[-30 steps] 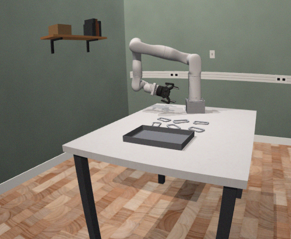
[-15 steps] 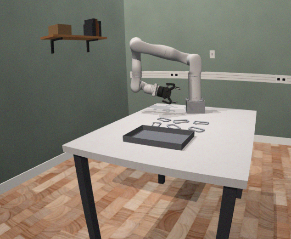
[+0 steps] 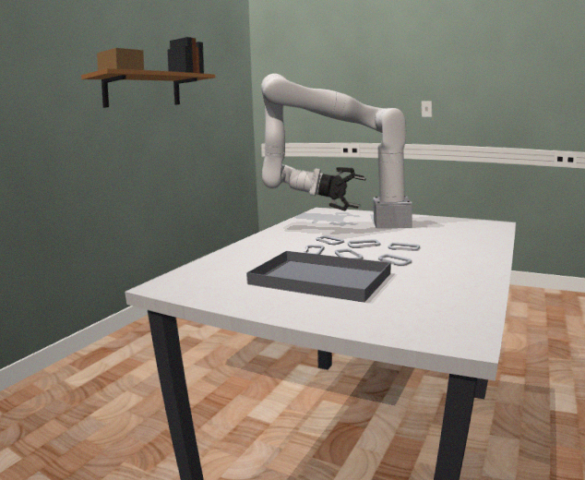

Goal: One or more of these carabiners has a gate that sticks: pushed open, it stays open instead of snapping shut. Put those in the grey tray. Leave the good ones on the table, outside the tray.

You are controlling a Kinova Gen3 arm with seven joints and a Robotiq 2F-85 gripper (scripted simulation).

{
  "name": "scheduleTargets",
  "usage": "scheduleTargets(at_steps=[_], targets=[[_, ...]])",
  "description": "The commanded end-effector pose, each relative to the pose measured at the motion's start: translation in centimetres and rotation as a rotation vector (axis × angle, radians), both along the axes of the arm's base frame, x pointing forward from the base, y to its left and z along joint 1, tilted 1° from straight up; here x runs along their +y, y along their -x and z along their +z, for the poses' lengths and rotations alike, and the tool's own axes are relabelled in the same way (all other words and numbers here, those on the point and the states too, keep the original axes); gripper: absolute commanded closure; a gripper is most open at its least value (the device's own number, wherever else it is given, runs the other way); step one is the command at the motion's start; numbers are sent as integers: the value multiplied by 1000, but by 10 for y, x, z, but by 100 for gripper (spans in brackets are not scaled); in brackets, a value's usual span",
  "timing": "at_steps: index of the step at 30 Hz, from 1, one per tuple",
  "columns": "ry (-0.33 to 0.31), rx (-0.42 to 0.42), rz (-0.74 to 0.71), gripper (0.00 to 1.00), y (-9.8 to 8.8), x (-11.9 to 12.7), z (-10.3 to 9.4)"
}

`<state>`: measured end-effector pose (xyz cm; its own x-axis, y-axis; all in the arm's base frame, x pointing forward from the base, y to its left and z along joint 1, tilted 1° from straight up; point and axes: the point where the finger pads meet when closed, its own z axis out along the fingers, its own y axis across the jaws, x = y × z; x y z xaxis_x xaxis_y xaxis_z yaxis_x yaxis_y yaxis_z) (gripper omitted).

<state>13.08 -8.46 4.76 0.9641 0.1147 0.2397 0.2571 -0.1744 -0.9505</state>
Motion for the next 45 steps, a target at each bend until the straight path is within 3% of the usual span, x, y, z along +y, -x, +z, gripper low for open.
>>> scheduleTargets(at_steps=[1, 9, 10, 26, 27, 43, 44, 45], targets=[[7, 6, 24, 0, -1, 1, 0], [7, 6, 24, 0, -1, 1, 0], [1, 2, 139, 0, -11, 19, 0], [1, 2, 139, 0, -11, 19, 0], [-5, -1, 253, 0, -18, 38, 0], [-5, -1, 253, 0, -18, 38, 0], [-12, -3, 368, 0, -23, 57, 0], [-12, -3, 368, 0, -23, 57, 0]])
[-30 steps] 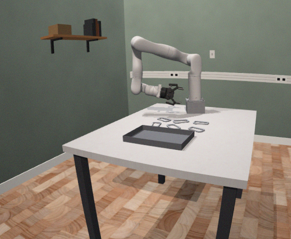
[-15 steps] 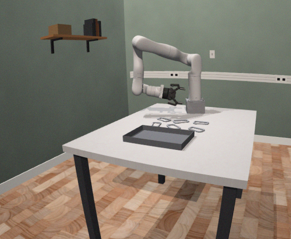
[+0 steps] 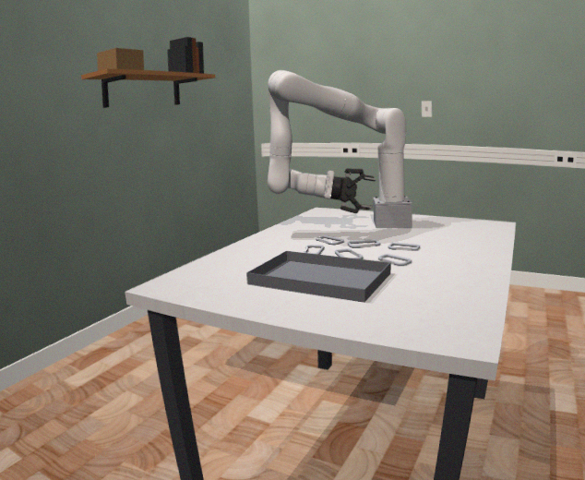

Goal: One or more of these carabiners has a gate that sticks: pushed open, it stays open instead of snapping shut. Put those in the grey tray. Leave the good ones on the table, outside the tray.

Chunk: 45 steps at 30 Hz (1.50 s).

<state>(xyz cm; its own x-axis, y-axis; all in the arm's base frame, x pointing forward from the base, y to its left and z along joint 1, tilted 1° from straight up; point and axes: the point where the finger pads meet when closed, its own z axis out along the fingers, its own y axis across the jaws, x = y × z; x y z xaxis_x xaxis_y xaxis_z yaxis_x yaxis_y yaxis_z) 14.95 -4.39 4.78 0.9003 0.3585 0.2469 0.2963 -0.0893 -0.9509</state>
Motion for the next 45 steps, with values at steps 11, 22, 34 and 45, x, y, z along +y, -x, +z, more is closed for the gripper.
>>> scheduleTargets(at_steps=[11, 22, 34, 45], targets=[[1, 1, 105, 0, -5, 17, 0], [-8, -3, 98, 0, -46, 14, 30], [-11, -5, 101, 0, -84, 11, 57], [-11, -5, 101, 0, -84, 11, 57]])
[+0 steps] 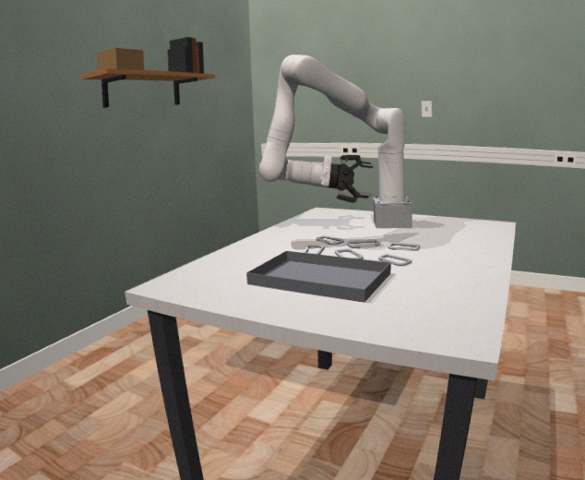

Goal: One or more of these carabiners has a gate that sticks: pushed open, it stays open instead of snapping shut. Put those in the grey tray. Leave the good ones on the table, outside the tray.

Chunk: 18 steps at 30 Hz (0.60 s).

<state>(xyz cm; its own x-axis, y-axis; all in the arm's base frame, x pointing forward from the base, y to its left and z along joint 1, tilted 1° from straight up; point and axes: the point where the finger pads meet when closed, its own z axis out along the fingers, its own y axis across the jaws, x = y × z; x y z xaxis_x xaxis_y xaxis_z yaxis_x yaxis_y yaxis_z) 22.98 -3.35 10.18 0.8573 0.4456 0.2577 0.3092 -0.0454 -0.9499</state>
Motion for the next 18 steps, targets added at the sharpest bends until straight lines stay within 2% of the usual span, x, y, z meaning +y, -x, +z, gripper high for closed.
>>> scheduleTargets(at_steps=[1, 4, 5, 18], targets=[[3, 1, -2, 0, -3, 1, 3], [3, 1, -2, 0, -3, 1, 3], [1, -2, 1, 0, -41, -3, 29], [1, -2, 1, 0, -41, -3, 29]])
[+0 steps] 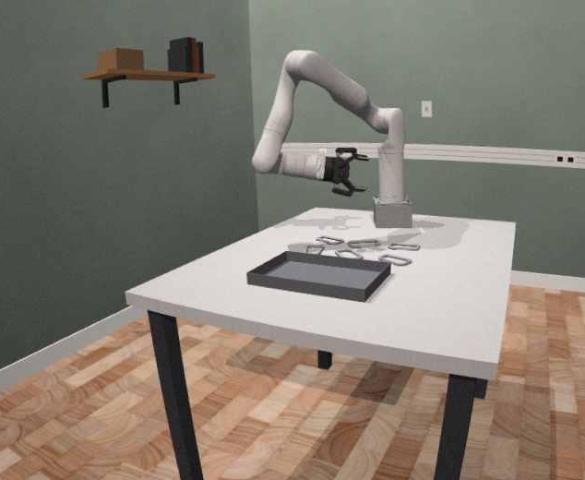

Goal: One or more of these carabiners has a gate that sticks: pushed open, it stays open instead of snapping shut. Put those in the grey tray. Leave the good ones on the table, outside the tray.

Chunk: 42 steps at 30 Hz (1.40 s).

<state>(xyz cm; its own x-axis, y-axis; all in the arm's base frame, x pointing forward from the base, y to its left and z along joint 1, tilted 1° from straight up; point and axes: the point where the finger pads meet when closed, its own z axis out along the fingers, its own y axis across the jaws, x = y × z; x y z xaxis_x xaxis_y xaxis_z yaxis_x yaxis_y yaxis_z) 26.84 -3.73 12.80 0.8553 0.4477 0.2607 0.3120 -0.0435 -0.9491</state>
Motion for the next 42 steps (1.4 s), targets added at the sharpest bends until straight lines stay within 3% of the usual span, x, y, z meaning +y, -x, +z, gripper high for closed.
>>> scheduleTargets(at_steps=[1, 3, 4, 20, 21, 37, 38, 42], targets=[[2, 1, -2, 0, -3, 1, 3], [2, 1, -2, 0, -3, 1, 3], [0, -1, 0, 0, -41, -3, 29], [0, -1, 0, 0, -41, -3, 29], [0, -4, 2, 0, -80, -6, 55], [0, -4, 2, 0, -80, -6, 55], [2, -10, 3, 0, -119, -9, 82], [2, -10, 3, 0, -119, -9, 82]])
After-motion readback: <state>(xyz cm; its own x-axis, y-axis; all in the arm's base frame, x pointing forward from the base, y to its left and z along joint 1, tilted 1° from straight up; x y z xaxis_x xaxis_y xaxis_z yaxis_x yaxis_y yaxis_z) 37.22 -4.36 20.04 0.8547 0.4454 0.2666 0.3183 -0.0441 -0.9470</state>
